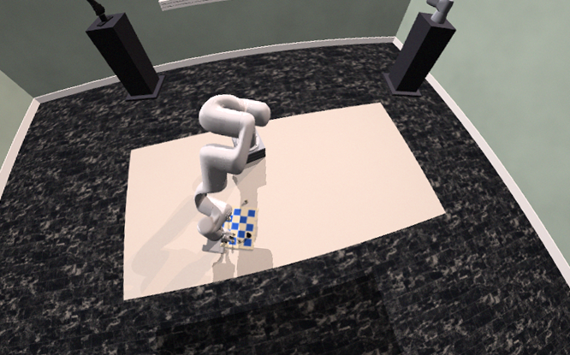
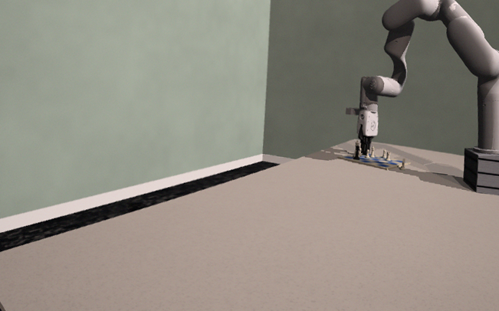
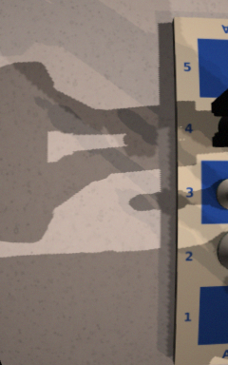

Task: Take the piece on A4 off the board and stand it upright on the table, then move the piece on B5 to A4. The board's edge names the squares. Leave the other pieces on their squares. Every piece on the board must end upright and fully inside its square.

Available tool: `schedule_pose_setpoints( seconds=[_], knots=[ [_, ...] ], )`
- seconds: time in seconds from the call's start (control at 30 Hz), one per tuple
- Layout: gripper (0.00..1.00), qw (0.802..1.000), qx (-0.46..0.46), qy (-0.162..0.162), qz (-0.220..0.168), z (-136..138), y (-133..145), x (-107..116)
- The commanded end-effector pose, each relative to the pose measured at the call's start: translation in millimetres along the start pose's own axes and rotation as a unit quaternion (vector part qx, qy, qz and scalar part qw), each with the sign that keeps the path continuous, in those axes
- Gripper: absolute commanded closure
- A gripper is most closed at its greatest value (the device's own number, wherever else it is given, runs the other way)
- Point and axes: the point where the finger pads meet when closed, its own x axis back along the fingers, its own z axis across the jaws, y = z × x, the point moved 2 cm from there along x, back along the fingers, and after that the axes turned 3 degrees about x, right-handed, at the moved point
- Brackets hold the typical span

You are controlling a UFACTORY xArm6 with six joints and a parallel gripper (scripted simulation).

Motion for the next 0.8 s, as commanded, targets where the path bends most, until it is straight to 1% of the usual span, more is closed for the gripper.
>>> schedule_pose_setpoints(
  seconds=[0.0,0.77],
  knots=[
    [1.00,1.000,0.000,0.000,0.002,0.3,-1.7,1.4],
    [1.00,1.000,0.000,0.000,0.002,0.3,-1.7,-0.5]
  ],
)
